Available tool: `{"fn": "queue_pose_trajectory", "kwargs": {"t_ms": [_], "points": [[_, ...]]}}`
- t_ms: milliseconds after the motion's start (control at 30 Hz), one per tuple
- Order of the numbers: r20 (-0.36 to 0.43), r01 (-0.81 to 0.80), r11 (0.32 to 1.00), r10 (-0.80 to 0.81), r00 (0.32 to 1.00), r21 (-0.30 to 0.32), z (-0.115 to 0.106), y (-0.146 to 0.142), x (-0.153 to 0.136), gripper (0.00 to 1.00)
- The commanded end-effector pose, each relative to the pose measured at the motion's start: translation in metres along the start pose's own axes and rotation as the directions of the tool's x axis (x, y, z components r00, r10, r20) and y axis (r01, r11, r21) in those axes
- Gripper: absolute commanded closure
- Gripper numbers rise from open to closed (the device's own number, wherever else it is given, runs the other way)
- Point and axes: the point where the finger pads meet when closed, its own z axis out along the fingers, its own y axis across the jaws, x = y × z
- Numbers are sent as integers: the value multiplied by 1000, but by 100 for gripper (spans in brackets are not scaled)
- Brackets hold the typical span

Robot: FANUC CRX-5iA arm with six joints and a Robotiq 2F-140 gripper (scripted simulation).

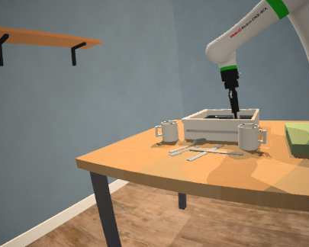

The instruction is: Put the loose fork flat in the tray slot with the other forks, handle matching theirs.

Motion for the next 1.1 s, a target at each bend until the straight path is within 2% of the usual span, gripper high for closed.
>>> {"fn": "queue_pose_trajectory", "kwargs": {"t_ms": [0,633,833,1067], "points": [[0,0,1000,0,1000,0,0,0,0,86],[0,0,1000,0,1000,0,-6,0,-1,86],[0,0,1000,0,1000,0,-27,0,-3,86],[0,0,1000,0,1000,0,-65,0,-7,86]]}}
